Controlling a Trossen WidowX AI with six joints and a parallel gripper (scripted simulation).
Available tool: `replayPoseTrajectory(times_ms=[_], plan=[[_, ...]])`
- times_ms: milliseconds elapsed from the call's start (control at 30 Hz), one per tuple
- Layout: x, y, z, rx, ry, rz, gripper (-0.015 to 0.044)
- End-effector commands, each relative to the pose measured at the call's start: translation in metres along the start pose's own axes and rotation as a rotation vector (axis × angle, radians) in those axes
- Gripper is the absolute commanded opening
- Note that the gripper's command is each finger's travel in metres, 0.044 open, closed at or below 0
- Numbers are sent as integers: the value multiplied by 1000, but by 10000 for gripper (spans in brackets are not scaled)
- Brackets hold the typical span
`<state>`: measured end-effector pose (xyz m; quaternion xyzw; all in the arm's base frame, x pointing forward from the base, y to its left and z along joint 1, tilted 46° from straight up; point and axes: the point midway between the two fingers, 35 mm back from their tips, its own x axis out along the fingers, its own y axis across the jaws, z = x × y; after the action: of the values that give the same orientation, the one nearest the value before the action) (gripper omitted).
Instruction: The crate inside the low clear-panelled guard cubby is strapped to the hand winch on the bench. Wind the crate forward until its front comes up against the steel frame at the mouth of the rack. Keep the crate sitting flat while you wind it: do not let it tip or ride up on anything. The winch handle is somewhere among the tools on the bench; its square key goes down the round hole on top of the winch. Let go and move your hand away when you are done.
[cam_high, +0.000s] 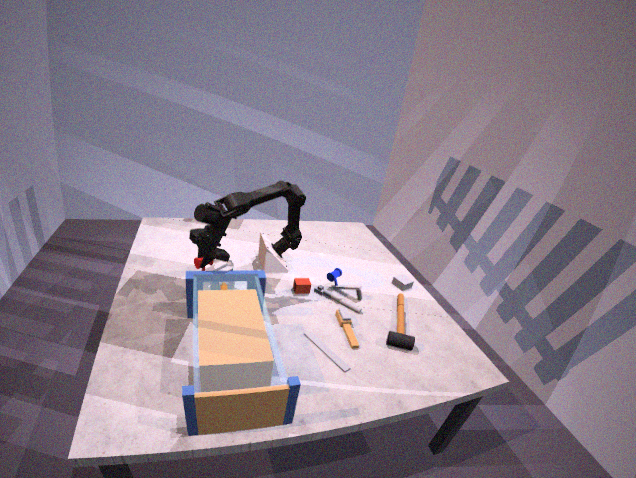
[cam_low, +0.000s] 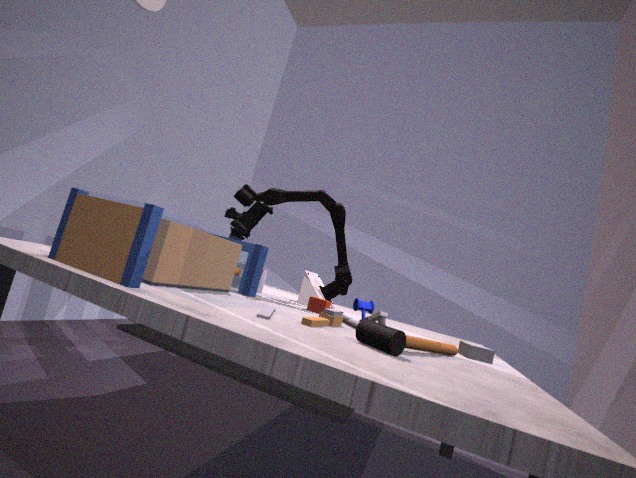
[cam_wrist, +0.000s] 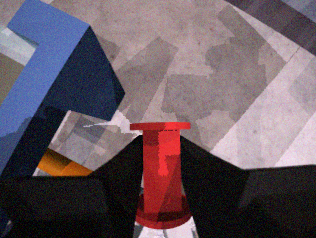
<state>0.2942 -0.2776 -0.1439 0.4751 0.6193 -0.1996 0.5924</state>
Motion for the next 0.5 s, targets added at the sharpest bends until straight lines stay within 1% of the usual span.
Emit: replayPoseTrajectory(times_ms=[0,467], plan=[[1,21,-11,-8,32,36,0],[-4,37,-21,-7,33,37,0]])
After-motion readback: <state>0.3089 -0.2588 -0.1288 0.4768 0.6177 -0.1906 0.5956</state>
